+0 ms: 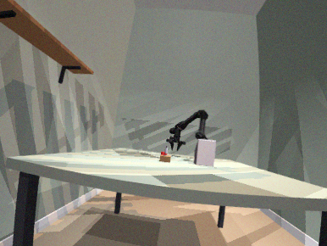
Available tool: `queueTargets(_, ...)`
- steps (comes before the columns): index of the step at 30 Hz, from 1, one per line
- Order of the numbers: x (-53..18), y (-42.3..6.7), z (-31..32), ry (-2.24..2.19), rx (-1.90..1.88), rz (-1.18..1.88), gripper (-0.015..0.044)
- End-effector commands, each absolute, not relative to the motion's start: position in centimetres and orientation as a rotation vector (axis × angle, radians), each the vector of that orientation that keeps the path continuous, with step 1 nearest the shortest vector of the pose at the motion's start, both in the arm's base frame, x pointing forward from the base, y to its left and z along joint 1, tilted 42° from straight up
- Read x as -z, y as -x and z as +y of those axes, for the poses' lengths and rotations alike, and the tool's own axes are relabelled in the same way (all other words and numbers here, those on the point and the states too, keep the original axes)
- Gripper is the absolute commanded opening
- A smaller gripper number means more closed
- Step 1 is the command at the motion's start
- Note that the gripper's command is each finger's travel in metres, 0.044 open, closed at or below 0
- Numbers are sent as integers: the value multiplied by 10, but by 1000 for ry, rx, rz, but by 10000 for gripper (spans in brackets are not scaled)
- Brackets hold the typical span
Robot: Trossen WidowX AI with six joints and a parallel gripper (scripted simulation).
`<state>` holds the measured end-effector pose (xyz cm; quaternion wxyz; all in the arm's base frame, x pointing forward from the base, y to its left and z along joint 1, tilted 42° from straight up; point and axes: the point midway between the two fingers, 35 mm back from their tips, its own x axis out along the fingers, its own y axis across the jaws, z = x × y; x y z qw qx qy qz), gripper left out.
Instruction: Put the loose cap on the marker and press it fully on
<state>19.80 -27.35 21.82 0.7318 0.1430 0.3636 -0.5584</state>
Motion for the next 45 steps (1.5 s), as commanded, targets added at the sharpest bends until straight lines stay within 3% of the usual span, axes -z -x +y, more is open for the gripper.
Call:
queueTargets(1,-181,-241,-229,45,924,1148,249)
queueTargets(10,-127,-287,-133,797,249,1561,249)
queueTargets(18,-94,-300,-53,1444,-341,1698,249)
queueTargets(45,-57,-305,-85,1460,-353,1700,249)
